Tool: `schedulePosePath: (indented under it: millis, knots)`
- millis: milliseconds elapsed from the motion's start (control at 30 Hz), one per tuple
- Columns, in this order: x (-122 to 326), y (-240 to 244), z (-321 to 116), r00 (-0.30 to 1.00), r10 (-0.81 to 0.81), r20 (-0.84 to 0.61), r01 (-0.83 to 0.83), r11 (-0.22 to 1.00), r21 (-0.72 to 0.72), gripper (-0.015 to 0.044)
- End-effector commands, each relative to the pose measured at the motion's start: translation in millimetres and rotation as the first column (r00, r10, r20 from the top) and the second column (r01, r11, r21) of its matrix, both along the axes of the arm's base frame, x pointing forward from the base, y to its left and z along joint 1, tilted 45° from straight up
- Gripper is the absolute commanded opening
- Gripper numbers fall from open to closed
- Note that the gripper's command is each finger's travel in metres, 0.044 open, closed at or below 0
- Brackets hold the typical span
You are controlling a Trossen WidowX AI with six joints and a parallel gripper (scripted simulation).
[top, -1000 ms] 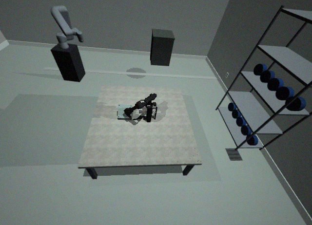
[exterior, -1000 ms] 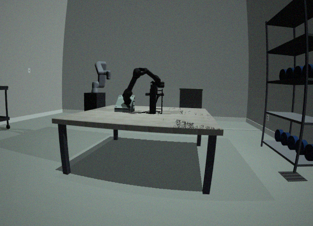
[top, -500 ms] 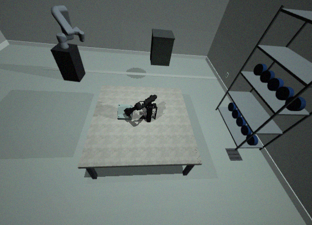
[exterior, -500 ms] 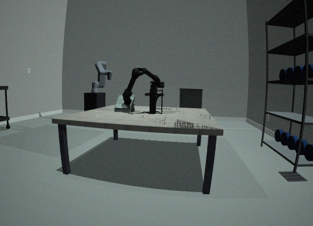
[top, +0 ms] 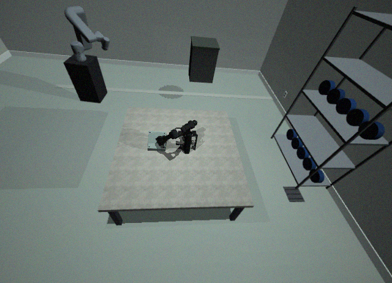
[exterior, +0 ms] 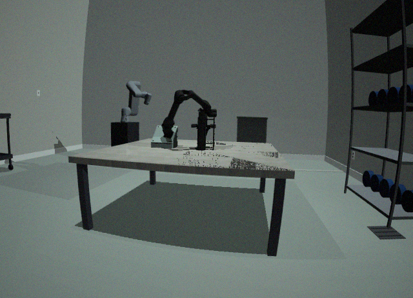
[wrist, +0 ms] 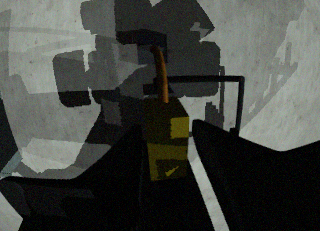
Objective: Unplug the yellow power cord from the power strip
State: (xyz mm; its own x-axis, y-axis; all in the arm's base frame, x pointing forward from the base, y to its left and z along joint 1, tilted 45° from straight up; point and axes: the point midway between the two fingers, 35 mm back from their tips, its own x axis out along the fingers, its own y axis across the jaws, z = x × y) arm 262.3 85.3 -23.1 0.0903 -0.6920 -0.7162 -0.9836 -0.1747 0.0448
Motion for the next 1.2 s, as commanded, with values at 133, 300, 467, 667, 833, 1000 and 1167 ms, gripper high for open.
schedulePosePath:
  millis: [133, 300, 467, 667, 833, 1000, 1167]
  knots:
    - [0.1, 0.2, 0.1, 1.0, 0.0, 0.0, 0.0, 1.0, 0.0, 0.0042]
    - [0.1, 0.2, 0.1, 1.0, 0.0, 0.0, 0.0, 1.0, 0.0, 0.0008]
    - [0.0, 2.2, -1.6, 1.0, 0.0, 0.0, 0.0, 1.0, 0.001, 0.0]
    - [-0.7, 9.3, -7.7, 1.0, 0.001, -0.001, -0.001, 1.0, 0.001, 0.0]
    - [-1.5, 15.4, -13.1, 1.0, 0.002, -0.002, -0.002, 1.0, 0.002, 0.0]
    - [-2.6, 21.6, -18.4, 1.0, 0.003, -0.002, -0.003, 1.0, 0.002, 0.0]
    - [-3.9, 28.1, -23.4, 1.0, 0.004, -0.003, -0.004, 1.0, 0.002, 0.0]
